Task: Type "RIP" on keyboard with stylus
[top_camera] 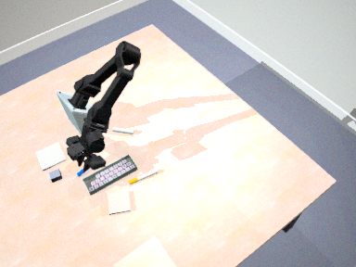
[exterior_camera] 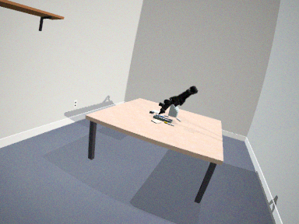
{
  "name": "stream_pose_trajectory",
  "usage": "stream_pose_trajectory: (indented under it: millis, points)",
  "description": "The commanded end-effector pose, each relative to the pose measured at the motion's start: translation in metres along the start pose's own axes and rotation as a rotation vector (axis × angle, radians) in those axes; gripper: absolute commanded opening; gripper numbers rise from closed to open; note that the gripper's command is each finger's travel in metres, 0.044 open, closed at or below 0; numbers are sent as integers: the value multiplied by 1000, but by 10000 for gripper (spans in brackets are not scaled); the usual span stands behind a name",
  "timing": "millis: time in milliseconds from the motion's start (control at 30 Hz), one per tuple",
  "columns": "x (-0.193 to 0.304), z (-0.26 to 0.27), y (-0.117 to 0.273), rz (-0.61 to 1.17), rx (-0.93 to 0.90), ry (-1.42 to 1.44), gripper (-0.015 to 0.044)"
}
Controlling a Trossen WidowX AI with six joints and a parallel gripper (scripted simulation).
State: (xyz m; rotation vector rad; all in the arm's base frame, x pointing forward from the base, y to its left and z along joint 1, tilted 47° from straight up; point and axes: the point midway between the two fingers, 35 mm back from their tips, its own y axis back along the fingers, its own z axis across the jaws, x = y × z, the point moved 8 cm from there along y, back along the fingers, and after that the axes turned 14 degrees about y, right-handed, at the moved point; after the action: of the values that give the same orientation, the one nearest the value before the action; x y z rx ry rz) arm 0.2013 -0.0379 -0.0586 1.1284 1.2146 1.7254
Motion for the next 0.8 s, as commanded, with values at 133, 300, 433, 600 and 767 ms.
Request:
stream_pose_trajectory:
  millis: [133, 300, 433, 600, 767]
  points:
    - [3, -1, -6, 5, 5, -8, 150]
    - [5, -1, -9, 6, 5, -8, 150]
    - [6, 0, -11, 6, 5, -8, 150]
    - [7, 0, -13, 6, 6, -8, 150]
    - [9, 0, -16, 6, 6, -8, 150]
